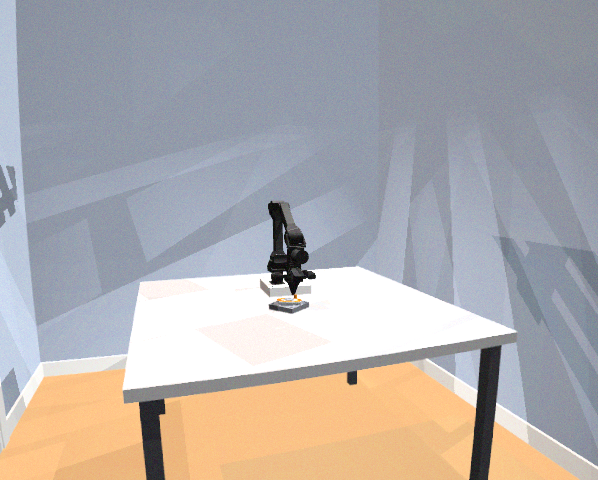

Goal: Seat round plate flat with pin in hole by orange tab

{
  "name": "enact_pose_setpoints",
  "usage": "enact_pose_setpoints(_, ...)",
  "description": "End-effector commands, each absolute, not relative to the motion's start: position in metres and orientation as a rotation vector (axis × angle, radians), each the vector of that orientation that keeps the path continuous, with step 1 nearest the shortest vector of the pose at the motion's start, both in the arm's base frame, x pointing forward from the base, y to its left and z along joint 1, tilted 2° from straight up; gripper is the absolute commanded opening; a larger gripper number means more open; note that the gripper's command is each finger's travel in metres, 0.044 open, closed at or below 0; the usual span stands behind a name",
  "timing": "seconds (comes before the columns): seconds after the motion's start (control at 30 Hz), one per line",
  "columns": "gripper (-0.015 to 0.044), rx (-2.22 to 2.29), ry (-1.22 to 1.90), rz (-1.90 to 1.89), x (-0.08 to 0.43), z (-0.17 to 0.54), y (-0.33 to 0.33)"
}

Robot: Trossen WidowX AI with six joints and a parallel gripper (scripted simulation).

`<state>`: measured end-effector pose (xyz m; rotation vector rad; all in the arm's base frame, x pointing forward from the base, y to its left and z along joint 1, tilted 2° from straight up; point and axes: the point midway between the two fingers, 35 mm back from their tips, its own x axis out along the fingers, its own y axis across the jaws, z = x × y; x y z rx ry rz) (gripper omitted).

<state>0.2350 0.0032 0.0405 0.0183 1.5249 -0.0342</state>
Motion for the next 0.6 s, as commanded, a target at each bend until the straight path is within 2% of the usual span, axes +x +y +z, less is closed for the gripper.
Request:
enact_pose_setpoints(0.0, 0.0, 0.028, 1.518, -0.009, 0.241, 0.04, 0.011)
enact_pose_setpoints(0.57, 0.0, 0.029, 1.517, -0.009, 0.253, 0.041, 0.018)
